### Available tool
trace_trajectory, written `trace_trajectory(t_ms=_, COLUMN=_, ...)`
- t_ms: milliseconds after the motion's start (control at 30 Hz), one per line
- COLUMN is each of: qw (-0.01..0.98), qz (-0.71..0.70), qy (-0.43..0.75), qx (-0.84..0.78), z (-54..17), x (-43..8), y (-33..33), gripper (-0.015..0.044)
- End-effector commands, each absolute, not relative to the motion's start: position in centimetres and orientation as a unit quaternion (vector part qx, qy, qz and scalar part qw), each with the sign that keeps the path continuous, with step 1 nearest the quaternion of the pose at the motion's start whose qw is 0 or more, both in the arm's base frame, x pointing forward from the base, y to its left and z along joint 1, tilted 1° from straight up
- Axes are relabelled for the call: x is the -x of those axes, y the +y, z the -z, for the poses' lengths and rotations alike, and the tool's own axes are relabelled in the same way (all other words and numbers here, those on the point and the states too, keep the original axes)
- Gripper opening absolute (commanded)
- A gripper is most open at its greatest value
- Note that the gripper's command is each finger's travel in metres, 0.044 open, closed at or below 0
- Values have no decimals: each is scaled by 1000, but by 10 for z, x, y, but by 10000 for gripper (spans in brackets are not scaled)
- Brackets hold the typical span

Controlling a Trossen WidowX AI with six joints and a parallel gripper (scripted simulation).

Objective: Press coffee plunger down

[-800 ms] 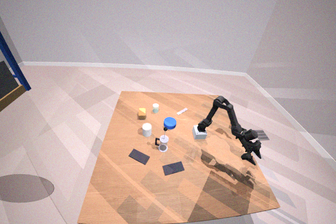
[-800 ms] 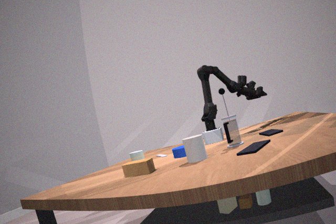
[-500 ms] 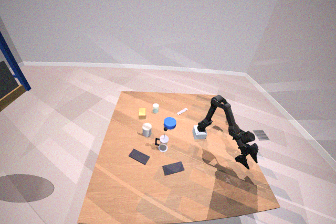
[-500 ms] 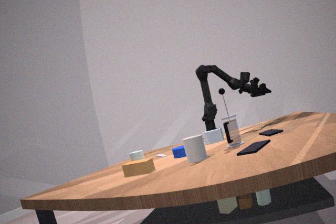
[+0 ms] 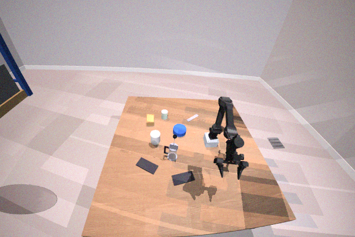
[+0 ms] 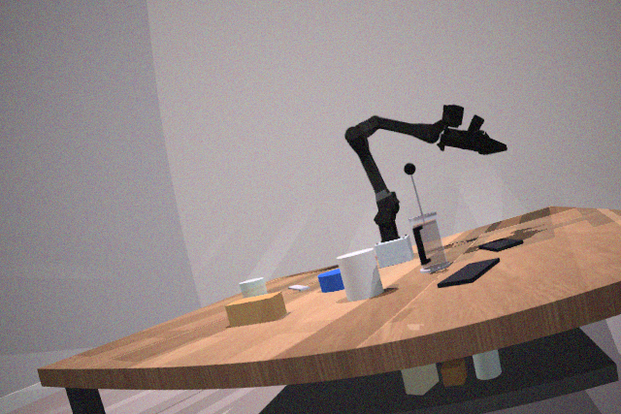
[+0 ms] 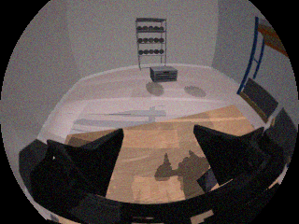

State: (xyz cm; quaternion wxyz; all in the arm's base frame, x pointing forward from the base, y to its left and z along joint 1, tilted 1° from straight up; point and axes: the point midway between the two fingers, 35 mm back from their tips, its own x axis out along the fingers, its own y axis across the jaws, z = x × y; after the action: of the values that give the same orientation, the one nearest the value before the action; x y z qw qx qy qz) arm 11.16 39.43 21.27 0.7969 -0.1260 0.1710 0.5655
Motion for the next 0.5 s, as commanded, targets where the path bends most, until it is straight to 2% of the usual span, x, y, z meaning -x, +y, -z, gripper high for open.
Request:
trace_trajectory(t_ms=0, qw=835, qz=-509, qy=179, qx=111, z=-231, x=-166, y=362, gripper=440)
trace_trajectory(t_ms=233, qw=897, qz=-382, qy=204, qx=86, z=-252, x=-250, y=271, gripper=440)
trace_trajectory(t_ms=467, qw=940, qz=-249, qy=226, qx=55, z=-270, x=-294, y=166, gripper=440)
